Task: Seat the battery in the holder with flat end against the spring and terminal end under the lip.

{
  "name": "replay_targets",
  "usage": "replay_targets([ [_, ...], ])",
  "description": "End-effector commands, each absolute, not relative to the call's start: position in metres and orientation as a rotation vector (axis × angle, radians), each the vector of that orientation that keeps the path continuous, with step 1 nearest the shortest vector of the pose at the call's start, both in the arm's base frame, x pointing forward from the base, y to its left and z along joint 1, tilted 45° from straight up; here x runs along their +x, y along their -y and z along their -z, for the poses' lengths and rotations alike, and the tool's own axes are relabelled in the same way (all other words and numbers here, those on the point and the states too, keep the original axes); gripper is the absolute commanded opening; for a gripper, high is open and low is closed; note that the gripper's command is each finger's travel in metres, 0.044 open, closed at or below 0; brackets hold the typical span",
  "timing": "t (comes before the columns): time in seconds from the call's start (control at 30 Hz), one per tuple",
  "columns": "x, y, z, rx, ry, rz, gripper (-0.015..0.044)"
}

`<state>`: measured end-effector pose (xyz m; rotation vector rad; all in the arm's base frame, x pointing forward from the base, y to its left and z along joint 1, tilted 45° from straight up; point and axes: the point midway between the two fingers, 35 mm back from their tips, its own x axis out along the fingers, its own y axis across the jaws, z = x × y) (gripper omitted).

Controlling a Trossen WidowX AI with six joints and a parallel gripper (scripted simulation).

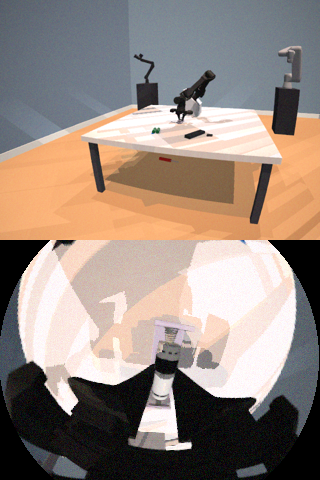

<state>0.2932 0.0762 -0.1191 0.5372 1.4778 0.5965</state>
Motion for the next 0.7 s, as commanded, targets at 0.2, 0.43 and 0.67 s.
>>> replay_targets([
  [0.2,0.2866,-0.0751,0.1173,0.542,-1.479,-0.594,0.0077],
  [0.43,0.2870,-0.0752,0.1172,0.541,-1.478,-0.595,0.0077],
  [0.67,0.2870,-0.0754,0.1174,0.541,-1.479,-0.596,0.0179],
])
